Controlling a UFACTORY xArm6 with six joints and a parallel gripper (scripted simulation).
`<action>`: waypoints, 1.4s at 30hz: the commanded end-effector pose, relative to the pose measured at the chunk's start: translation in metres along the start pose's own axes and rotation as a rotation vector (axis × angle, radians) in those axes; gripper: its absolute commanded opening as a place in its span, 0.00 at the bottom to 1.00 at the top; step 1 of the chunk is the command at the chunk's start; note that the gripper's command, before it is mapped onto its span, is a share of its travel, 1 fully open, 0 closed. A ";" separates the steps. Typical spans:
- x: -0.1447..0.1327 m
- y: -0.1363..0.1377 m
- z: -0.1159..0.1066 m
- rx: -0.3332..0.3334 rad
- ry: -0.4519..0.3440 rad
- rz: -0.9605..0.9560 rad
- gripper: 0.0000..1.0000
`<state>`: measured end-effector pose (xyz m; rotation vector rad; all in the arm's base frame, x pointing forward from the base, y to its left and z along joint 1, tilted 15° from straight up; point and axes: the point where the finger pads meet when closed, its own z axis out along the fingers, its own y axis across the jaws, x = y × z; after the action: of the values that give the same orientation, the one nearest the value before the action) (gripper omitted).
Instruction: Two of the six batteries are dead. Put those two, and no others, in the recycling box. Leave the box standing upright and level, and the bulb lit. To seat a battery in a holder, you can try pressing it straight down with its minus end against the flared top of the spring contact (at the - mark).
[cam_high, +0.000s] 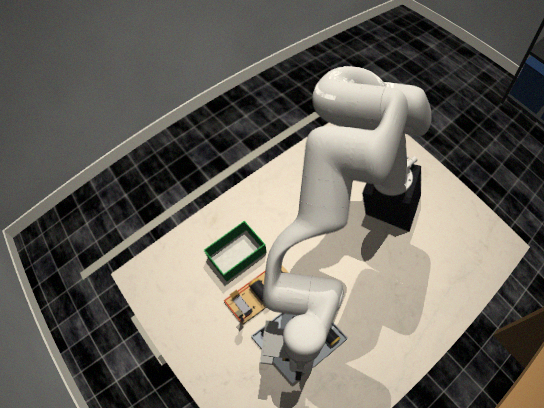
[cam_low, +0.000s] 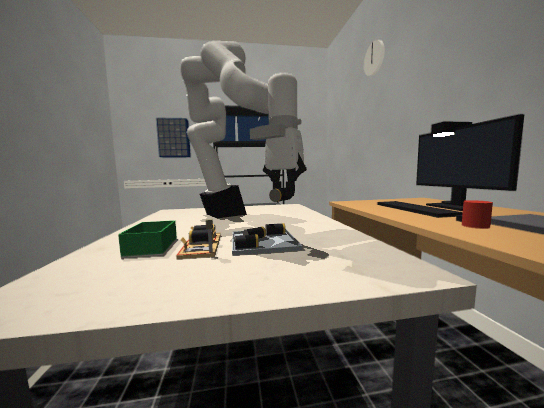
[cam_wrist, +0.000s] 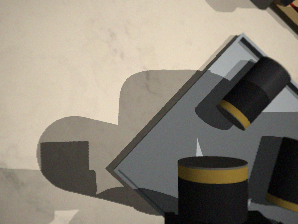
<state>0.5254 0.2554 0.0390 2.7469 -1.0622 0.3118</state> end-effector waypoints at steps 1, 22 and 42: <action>0.001 -0.002 -0.002 0.005 -0.005 -0.165 0.28; 0.001 -0.002 -0.002 0.007 -0.003 -0.922 0.28; 0.001 -0.002 -0.002 0.008 -0.001 -1.620 0.28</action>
<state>0.5253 0.2554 0.0389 2.6665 1.0348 0.0554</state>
